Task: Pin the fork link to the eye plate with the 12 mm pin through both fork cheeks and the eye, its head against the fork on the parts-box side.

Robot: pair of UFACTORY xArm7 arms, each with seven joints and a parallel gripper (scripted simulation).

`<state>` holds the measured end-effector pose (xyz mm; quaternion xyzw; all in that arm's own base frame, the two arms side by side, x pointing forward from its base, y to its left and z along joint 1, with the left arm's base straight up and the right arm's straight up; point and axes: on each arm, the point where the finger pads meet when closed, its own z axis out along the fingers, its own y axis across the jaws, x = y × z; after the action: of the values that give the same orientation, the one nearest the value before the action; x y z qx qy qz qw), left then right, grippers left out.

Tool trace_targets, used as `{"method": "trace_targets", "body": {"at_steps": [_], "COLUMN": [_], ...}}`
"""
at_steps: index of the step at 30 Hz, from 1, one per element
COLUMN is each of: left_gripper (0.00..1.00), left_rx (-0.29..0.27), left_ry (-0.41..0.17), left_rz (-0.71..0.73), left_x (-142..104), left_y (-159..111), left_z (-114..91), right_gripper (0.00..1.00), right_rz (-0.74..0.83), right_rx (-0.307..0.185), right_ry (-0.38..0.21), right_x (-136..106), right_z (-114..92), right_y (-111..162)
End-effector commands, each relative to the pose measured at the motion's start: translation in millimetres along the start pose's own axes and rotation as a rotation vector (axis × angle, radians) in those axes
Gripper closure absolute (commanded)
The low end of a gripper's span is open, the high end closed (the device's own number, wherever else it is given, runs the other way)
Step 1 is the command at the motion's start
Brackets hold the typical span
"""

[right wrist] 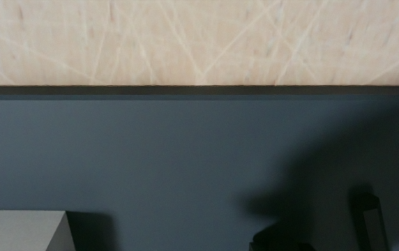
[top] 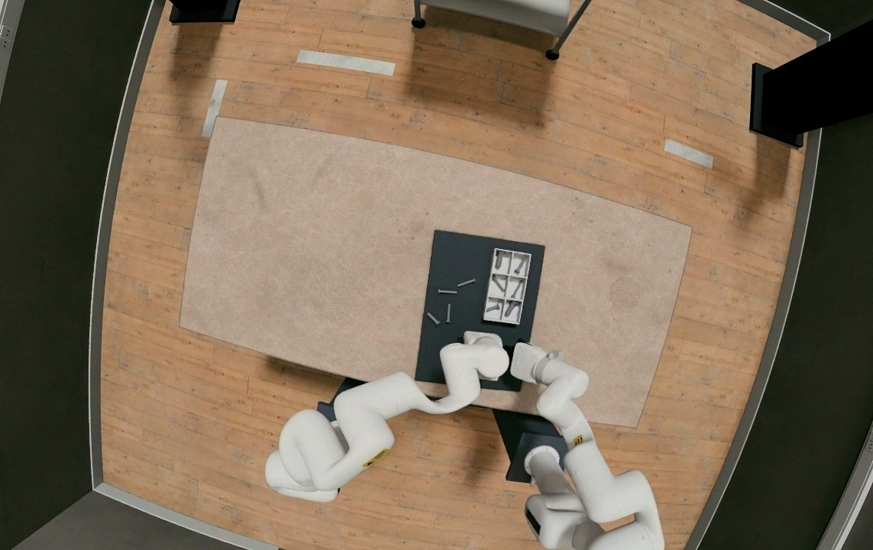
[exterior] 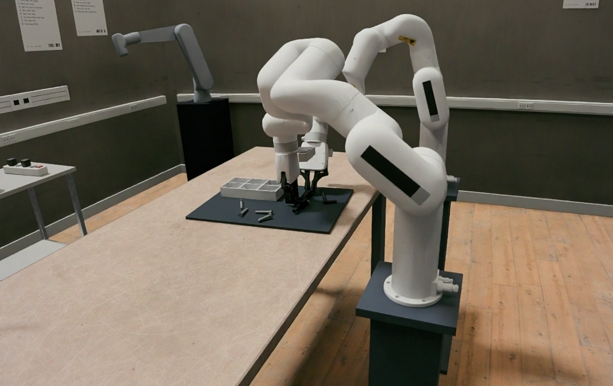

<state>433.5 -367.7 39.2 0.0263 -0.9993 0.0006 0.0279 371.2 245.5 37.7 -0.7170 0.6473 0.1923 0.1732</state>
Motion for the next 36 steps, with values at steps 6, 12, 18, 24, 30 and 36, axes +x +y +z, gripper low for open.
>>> {"method": "trace_targets", "body": {"at_steps": [6,12,18,24,30,36], "left_gripper": [0.65,0.65,0.65,0.65,0.65,0.65], "left_rx": [0.003,0.003,0.003,0.003,0.003,0.003], "left_ry": [-0.003,-0.003,-0.003,-0.003,-0.003,-0.003], "left_rz": [0.0,0.0,0.0,0.0,0.0,0.0], "left_x": [-1,-1,-1,0,0,0], "left_y": [-1,-1,-1,-1,-1,-1], "left_z": [-2,-2,-3,-5,-9,-14], "right_gripper": [1.0,1.0,1.0,1.0,1.0,1.0], "right_rz": [-0.001,-0.001,-0.001,-0.001,-0.001,-0.001], "right_rx": [0.003,0.003,0.003,0.003,0.003,0.003], "right_ry": [-0.001,-0.001,-0.001,-0.001,-0.001,-0.001], "right_x": [-1,-1,-1,-1,-1,-1], "right_z": [-1,-1,-1,-1,-1,-1], "right_y": [-1,-1,-1,-1,-1,-1]}}
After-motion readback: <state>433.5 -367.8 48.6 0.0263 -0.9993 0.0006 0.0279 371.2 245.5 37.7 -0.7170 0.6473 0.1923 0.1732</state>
